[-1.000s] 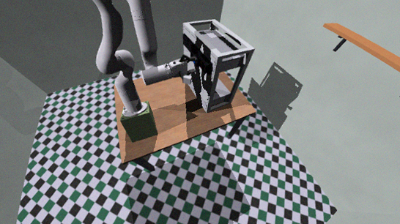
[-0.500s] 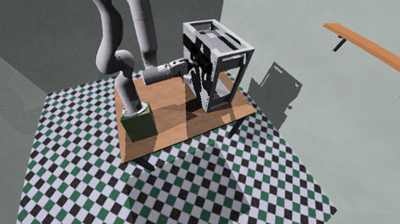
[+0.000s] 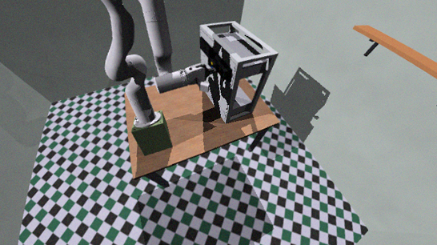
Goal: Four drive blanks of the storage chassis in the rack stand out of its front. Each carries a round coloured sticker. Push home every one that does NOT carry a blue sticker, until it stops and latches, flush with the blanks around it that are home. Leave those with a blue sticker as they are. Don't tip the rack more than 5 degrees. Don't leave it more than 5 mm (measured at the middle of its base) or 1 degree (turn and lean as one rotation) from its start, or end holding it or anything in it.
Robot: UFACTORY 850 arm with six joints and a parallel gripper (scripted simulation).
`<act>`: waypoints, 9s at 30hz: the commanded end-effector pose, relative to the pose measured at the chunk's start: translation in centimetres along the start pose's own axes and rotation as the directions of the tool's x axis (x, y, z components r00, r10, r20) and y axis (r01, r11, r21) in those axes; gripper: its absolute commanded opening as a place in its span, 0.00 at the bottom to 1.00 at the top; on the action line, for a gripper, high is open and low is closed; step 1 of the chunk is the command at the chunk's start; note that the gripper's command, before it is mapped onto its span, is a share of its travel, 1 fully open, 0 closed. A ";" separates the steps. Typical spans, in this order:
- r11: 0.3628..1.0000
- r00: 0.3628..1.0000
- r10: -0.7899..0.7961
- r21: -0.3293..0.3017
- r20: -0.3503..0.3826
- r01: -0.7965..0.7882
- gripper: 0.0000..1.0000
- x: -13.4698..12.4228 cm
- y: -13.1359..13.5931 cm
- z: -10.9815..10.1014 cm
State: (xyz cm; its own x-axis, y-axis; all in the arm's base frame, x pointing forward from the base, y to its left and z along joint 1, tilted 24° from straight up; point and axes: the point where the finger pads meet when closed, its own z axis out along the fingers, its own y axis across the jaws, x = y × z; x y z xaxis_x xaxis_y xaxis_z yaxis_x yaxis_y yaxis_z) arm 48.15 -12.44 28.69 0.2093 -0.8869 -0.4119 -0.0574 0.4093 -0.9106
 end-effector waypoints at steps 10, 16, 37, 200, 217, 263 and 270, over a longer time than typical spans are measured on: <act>1.000 1.000 -0.001 0.001 0.000 0.001 0.00 -0.2 0.0 0.0; 1.000 1.000 -0.001 0.001 0.000 0.001 0.00 -2.0 0.3 -0.5; 1.000 1.000 -0.001 0.001 0.000 0.001 0.00 -10.7 2.1 -2.9; 1.000 1.000 -0.001 0.001 0.000 0.001 0.00 -10.9 2.1 6.6; 1.000 1.000 -0.001 0.001 0.000 0.001 0.00 -10.9 2.1 6.8; 1.000 1.000 -0.001 0.001 0.000 0.001 0.00 -9.5 2.1 -2.8; 1.000 1.000 -0.001 0.001 0.000 0.001 0.00 -6.8 2.2 -2.9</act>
State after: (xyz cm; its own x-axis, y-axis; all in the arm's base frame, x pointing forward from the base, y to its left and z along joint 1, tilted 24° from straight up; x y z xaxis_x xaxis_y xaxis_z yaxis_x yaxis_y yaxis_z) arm 43.44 -4.70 30.05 0.2072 -0.8873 -0.4120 -0.0572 0.4094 -0.9106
